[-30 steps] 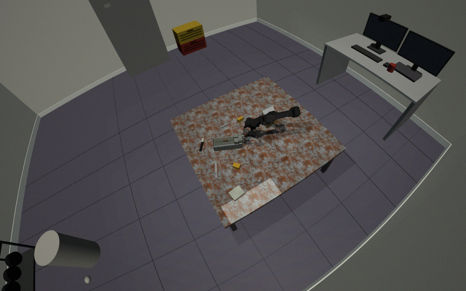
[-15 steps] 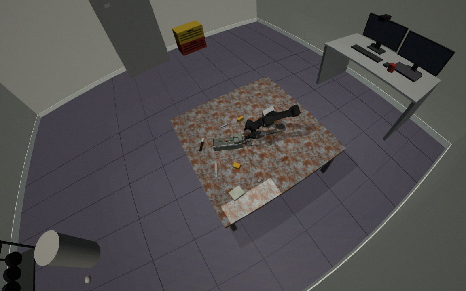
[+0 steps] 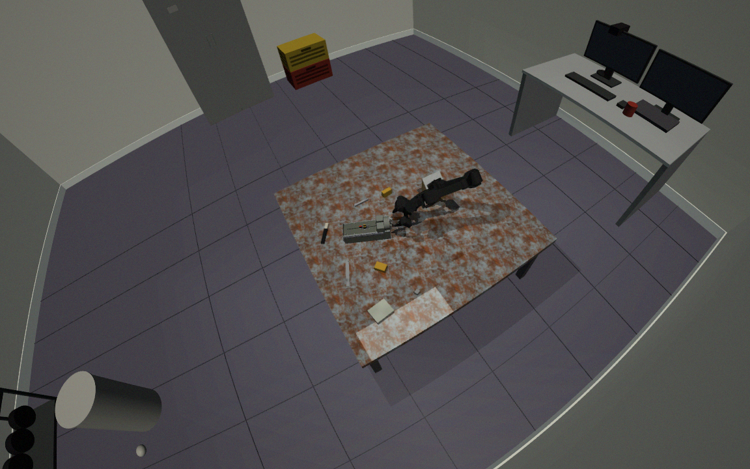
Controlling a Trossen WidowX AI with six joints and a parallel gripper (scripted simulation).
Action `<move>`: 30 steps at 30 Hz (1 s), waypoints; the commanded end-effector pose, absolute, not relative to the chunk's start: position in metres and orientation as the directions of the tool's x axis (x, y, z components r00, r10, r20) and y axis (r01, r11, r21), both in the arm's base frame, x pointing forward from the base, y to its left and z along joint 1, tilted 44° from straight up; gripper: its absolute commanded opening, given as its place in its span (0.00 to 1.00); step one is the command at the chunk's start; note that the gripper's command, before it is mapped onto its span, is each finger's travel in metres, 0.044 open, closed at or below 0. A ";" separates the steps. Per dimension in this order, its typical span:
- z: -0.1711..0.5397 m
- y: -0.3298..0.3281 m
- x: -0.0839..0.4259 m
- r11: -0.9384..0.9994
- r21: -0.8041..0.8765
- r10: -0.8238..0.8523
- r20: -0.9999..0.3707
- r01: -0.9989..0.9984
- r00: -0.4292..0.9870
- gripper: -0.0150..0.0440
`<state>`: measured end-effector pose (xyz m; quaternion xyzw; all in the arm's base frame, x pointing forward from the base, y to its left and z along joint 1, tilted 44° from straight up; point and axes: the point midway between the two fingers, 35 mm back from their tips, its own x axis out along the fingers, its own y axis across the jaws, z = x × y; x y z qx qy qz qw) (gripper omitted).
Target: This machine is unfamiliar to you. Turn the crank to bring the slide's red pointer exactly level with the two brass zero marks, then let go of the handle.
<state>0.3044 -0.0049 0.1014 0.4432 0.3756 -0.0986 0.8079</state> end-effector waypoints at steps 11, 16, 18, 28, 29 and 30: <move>0.084 0.009 0.305 0.582 0.642 0.171 -0.697 0.500 0.697 1.00; 0.083 0.011 0.305 0.582 0.642 0.171 -0.697 0.499 0.697 0.91; 0.083 0.011 0.305 0.582 0.642 0.171 -0.697 0.499 0.697 0.82; 0.083 0.011 0.305 0.582 0.642 0.171 -0.697 0.499 0.697 0.38; 0.083 0.011 0.305 0.582 0.642 0.171 -0.697 0.499 0.697 0.33; 0.083 0.011 0.305 0.582 0.642 0.171 -0.697 0.499 0.697 0.29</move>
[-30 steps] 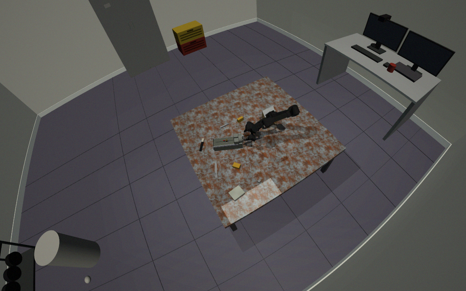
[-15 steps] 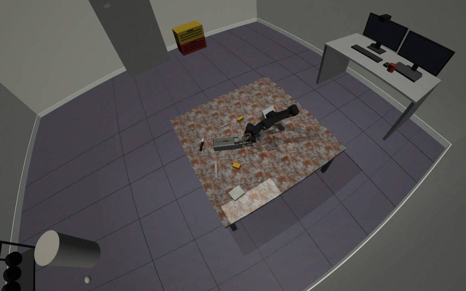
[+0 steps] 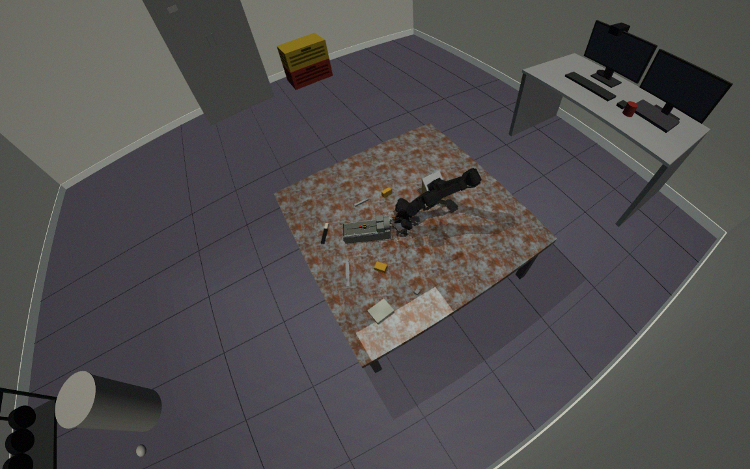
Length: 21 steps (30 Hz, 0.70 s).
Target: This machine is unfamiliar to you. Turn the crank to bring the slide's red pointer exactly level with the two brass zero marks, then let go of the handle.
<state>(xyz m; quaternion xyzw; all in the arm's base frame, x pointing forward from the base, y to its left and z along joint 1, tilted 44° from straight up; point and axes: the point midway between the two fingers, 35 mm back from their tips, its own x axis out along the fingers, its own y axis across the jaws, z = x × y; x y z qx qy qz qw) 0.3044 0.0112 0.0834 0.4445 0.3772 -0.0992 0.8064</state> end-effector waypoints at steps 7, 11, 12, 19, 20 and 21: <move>0.083 0.011 0.304 0.581 0.642 0.171 -0.697 0.499 0.697 0.25; 0.082 0.010 0.303 0.582 0.642 0.171 -0.697 0.499 0.697 0.25; 0.081 0.010 0.303 0.582 0.642 0.171 -0.697 0.499 0.697 0.25; 0.076 0.006 0.299 0.582 0.642 0.171 -0.697 0.500 0.697 0.25; 0.075 0.006 0.299 0.582 0.642 0.171 -0.697 0.500 0.697 0.25; 0.075 0.006 0.299 0.582 0.642 0.171 -0.697 0.500 0.696 0.25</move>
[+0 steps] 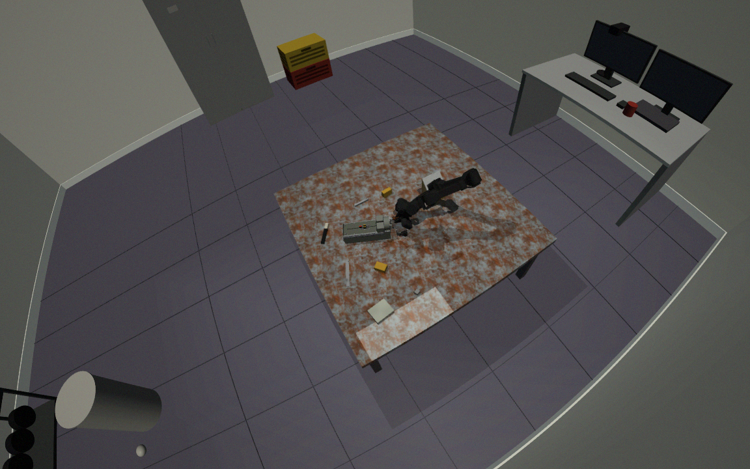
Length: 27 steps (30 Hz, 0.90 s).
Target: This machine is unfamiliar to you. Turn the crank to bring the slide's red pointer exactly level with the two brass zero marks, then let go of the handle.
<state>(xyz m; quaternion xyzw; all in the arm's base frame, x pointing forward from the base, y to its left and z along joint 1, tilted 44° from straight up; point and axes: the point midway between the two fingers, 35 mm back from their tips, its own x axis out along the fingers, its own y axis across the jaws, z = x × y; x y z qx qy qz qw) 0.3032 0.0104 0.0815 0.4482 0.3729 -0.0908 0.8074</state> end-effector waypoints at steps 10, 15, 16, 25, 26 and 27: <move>0.073 0.005 0.298 0.582 0.642 0.171 -0.697 0.500 0.696 0.25; 0.072 0.005 0.297 0.582 0.642 0.171 -0.697 0.500 0.696 0.25; 0.072 0.005 0.297 0.582 0.642 0.171 -0.697 0.500 0.696 0.25; 0.070 0.005 0.297 0.582 0.642 0.171 -0.697 0.500 0.696 0.25; 0.070 0.005 0.297 0.582 0.642 0.171 -0.697 0.500 0.696 0.25; 0.070 0.005 0.297 0.582 0.642 0.171 -0.697 0.500 0.696 0.25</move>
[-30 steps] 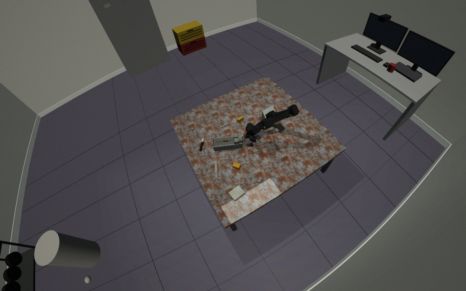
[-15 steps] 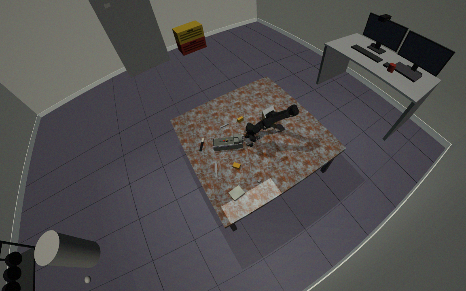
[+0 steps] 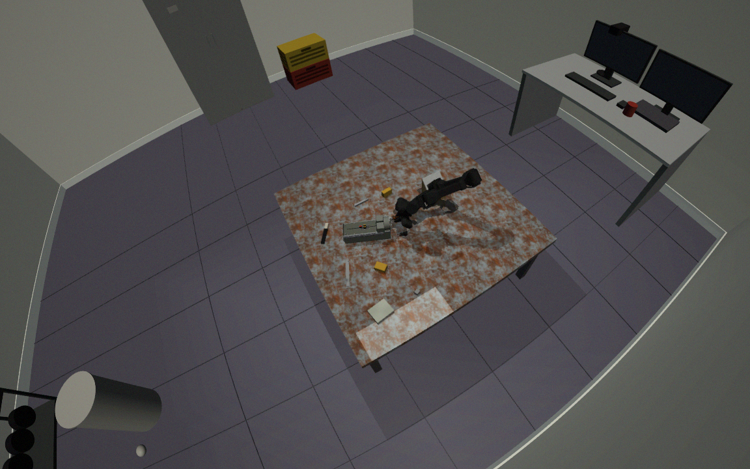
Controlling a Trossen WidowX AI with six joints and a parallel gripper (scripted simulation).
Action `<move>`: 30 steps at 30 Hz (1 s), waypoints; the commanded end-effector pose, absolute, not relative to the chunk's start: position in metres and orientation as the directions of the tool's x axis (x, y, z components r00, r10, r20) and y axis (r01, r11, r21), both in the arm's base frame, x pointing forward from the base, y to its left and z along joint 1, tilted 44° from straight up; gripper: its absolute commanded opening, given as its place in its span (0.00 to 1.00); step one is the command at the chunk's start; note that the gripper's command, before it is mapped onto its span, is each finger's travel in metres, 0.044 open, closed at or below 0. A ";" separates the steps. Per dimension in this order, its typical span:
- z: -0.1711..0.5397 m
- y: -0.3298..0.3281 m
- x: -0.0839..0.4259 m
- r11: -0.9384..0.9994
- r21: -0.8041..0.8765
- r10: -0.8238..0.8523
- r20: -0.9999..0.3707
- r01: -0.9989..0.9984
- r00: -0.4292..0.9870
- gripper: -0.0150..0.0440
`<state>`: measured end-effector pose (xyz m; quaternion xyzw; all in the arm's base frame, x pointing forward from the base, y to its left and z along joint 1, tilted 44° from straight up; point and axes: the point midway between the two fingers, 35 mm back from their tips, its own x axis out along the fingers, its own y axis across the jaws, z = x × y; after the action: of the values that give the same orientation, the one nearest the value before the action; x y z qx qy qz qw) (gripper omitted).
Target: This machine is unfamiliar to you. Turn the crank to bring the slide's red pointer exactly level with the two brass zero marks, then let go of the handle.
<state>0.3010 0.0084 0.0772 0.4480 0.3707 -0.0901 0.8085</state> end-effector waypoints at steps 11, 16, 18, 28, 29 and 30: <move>0.069 0.004 0.296 0.582 0.642 0.171 -0.697 0.500 0.696 0.25; 0.068 0.004 0.296 0.582 0.642 0.171 -0.697 0.500 0.696 0.25; 0.068 0.004 0.296 0.582 0.642 0.171 -0.697 0.500 0.696 0.25; 0.067 0.004 0.296 0.582 0.642 0.171 -0.697 0.500 0.696 0.25; 0.067 0.004 0.296 0.582 0.642 0.171 -0.697 0.500 0.696 0.25; 0.066 0.004 0.296 0.582 0.642 0.171 -0.697 0.500 0.696 0.25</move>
<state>0.2995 0.0073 0.0740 0.4482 0.3693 -0.0910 0.8090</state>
